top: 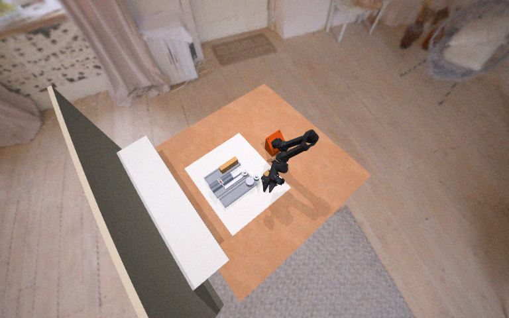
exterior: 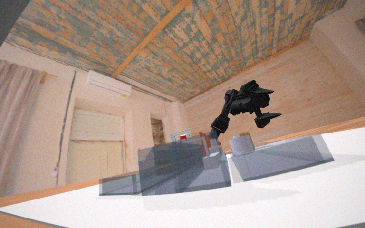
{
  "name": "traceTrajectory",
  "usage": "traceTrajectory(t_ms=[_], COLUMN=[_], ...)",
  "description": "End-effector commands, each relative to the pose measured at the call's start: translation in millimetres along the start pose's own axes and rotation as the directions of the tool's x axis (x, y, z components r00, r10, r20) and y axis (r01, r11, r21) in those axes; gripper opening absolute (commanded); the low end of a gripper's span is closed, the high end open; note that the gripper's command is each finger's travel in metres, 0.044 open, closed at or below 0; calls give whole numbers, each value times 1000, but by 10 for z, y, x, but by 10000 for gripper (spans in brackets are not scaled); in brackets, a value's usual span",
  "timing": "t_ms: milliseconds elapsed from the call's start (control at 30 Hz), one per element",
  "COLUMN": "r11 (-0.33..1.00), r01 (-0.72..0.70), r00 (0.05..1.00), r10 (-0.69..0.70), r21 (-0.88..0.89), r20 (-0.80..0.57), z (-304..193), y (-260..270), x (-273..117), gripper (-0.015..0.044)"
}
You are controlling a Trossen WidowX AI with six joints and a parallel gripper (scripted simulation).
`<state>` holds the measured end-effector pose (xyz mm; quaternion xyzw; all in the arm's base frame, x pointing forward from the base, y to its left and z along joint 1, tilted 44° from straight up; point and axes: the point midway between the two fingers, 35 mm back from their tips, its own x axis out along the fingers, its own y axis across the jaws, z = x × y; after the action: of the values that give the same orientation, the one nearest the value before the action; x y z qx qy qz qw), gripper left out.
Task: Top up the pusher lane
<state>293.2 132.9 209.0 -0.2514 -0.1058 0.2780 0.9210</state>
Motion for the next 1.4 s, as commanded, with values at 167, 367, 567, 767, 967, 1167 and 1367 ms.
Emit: traceTrajectory(t_ms=[167, 367, 567, 767, 967, 1167, 1367], r11=[973, 811, 510, 266, 152, 152, 152], r01=[-86, -36, 184, 370, 457, 457, 457], r00=[948, 754, 552, 455, 410, 410, 410], r10=[146, 405, 654, 783, 838, 838, 838], r21=[214, 583, 840, 890, 876, 876, 876], r20=[-283, -517, -518, -423, -359, -359, -359], z=[-605, -1213, -1394, -1313, -1212, -1214, -1213], y=[-124, -146, -130, -146, -119, -115, -113], x=[153, -38, -388, -621, -745, -755, -757], gripper=[440, 440, 440, 440, 440, 440, 440])
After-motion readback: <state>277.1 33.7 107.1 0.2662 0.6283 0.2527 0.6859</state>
